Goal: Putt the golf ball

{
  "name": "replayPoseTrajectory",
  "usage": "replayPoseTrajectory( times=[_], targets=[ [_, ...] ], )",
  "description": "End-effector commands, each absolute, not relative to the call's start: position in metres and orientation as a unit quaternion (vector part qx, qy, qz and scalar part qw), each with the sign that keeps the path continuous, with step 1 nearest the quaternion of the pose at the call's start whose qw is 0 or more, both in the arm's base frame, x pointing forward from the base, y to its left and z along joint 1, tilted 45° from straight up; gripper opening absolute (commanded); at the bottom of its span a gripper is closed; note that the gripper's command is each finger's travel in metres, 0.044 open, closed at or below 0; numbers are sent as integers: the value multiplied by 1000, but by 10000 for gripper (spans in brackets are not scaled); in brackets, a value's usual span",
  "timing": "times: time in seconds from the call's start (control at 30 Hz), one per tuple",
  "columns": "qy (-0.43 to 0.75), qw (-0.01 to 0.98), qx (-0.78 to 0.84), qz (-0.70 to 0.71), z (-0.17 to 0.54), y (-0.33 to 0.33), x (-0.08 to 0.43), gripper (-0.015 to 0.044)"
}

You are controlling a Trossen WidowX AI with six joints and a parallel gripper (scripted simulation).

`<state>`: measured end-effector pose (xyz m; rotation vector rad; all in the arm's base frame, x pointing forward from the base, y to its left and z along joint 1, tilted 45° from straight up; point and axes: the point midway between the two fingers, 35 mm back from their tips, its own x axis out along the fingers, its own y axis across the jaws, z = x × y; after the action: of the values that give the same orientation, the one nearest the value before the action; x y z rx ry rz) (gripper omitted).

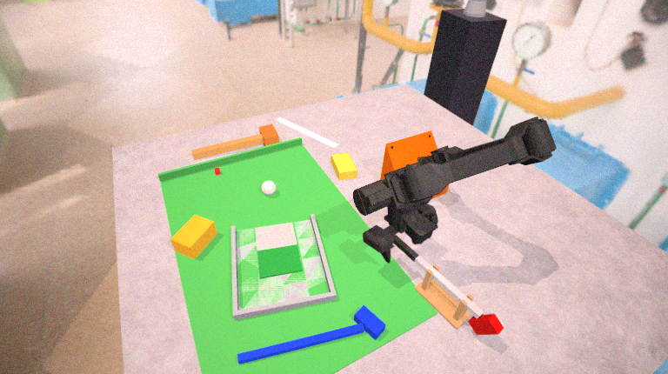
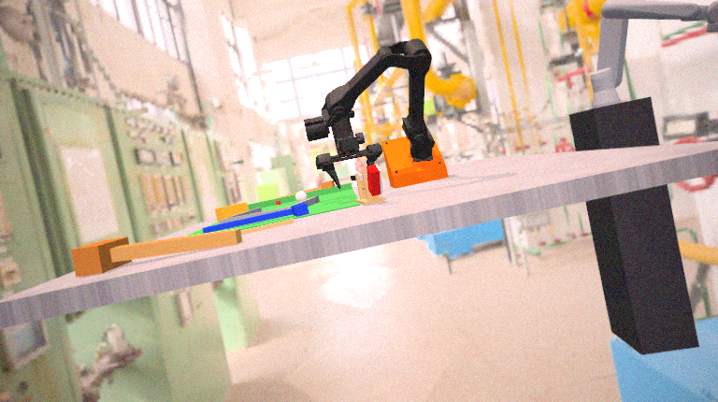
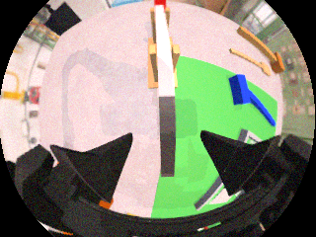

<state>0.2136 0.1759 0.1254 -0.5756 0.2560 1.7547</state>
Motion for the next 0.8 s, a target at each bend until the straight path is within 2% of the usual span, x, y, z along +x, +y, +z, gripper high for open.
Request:
replayPoseTrajectory(
  times=[0.0,0.2,0.7,0.77],
  targets=[
    [111,596,-245,757,121,181,211,440],
    [111,596,-244,757,117,185,210,440],
    [110,596,-247,756,119,183,212,46],
    [110,596,-247,756,119,183,212,33]
  ],
)
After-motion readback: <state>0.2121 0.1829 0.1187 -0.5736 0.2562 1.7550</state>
